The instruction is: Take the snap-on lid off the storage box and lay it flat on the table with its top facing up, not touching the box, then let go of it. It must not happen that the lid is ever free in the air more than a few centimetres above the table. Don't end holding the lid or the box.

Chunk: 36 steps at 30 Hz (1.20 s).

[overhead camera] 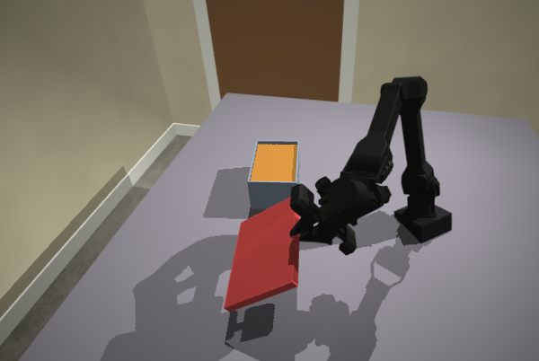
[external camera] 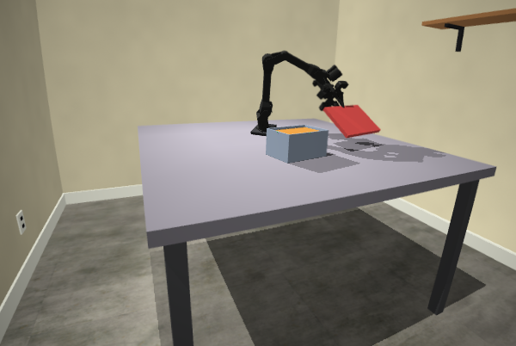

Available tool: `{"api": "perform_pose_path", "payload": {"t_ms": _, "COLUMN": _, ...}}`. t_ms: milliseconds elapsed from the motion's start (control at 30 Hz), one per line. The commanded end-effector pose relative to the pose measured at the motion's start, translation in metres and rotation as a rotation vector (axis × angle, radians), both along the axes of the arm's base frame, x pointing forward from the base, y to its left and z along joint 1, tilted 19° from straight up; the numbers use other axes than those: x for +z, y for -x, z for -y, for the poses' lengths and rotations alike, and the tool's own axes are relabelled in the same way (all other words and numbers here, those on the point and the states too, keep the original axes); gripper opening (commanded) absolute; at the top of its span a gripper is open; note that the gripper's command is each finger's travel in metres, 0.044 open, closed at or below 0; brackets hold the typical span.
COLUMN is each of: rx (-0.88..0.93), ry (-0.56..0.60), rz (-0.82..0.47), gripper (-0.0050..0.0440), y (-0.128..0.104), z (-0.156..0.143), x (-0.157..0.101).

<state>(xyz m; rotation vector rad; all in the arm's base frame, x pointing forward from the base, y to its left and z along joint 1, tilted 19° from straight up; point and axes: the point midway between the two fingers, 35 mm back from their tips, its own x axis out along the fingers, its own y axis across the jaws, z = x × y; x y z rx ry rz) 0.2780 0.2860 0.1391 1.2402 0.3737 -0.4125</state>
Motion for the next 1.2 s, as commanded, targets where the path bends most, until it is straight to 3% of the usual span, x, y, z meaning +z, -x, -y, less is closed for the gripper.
{"api": "perform_pose_path", "payload": {"t_ms": 0, "rx": 0.002, "ry": 0.006, "rz": 0.001, "gripper": -0.005, "y": -0.001, "z": 0.001, "x": -0.005}}
{"api": "perform_pose_path", "payload": {"t_ms": 1167, "rx": 0.002, "ry": 0.006, "rz": 0.001, "gripper": -0.005, "y": -0.006, "z": 0.009, "x": -0.031}}
